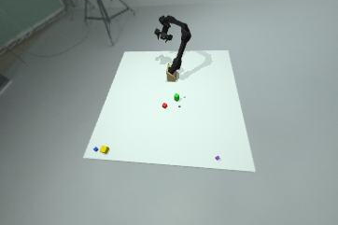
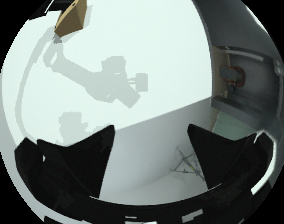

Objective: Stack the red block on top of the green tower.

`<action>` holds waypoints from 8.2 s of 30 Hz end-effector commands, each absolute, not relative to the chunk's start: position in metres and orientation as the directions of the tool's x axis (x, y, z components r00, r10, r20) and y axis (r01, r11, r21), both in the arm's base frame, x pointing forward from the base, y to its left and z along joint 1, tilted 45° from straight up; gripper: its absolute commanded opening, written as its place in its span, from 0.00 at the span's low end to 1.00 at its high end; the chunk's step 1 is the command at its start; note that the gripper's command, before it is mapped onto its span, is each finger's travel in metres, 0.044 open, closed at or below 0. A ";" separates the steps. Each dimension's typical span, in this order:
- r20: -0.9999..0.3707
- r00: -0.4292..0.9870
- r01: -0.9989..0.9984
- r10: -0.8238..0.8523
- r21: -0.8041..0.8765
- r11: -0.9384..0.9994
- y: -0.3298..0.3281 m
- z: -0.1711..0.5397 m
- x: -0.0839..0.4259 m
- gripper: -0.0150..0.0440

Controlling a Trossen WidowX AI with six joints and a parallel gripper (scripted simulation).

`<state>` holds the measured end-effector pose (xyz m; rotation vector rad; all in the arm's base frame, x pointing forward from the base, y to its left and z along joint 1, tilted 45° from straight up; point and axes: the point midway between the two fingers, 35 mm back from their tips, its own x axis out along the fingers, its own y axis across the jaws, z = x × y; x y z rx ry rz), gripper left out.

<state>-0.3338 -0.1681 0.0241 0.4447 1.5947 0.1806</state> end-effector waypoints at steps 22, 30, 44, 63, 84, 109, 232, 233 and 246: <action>-0.958 -0.016 0.137 0.286 0.281 0.950 -0.297 0.011 -0.196 1.00; -0.967 0.025 0.172 0.252 0.252 0.952 -0.330 0.007 -0.118 1.00; -0.957 0.120 0.242 0.265 0.287 0.927 -0.343 -0.001 0.025 1.00; -0.911 0.177 0.235 0.373 0.407 0.883 -0.281 -0.005 0.198 1.00; -0.769 0.128 0.428 0.626 0.612 0.665 -0.115 0.008 0.334 1.00; -0.710 0.068 0.507 0.701 0.629 0.589 -0.018 -0.023 0.359 1.00; -0.710 0.064 0.511 0.702 0.627 0.588 0.002 0.096 0.274 0.25; -0.710 0.064 0.511 0.702 0.627 0.588 0.004 0.097 0.270 0.25; -0.709 0.064 0.511 0.702 0.628 0.587 0.024 0.083 0.267 0.25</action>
